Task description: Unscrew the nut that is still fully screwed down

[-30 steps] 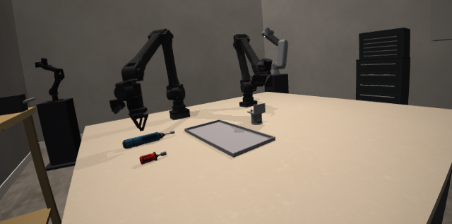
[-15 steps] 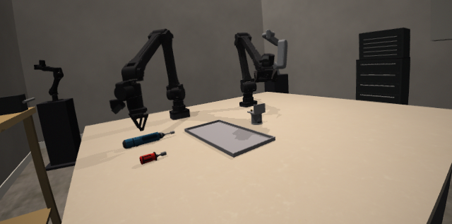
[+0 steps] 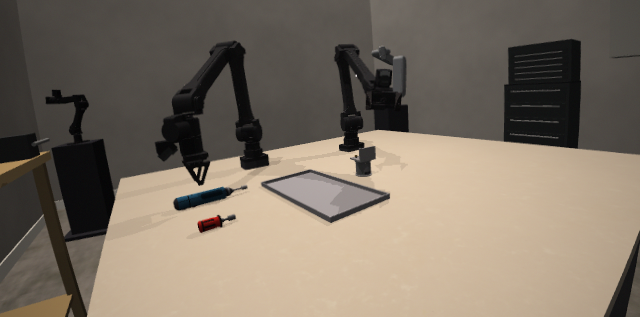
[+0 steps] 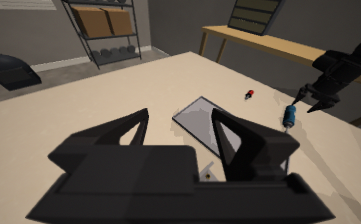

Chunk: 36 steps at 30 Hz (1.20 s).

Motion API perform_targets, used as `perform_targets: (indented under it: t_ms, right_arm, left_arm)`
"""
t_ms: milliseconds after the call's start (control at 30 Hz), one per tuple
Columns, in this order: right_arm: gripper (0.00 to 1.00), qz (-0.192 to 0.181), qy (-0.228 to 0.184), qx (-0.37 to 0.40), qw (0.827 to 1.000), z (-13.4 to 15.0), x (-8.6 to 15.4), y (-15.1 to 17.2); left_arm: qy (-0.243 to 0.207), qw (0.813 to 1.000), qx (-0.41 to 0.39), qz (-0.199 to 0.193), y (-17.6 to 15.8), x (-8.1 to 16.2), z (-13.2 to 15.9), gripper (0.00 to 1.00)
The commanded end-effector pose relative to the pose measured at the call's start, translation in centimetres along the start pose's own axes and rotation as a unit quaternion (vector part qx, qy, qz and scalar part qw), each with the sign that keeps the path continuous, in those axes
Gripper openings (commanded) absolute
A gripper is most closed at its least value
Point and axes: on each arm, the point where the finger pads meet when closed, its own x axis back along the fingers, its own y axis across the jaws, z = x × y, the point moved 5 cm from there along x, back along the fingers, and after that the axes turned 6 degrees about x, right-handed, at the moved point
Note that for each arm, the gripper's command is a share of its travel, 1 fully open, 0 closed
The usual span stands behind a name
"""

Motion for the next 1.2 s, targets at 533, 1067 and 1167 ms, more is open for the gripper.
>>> perform_targets:
  t_ms: [533,1067,1167]
  right_arm:
    - [0.65,-0.021,-0.025,0.006,0.999,-1.3,2.6,1.7]
    - [0.65,-0.021,-0.025,0.006,0.999,-1.3,2.6,1.7]
    - [0.65,-0.021,-0.025,0.006,0.999,-1.3,2.6,1.7]
  left_arm:
    - [-0.068,0.992,0.096,-0.050,1.4,-8.4,-9.3,0.86]
    - [-0.121,0.974,0.169,-0.091,2.5,-13.4,-13.9,0.86]
    - [-0.137,0.967,0.189,-0.101,2.7,-14.7,-15.0,0.86]
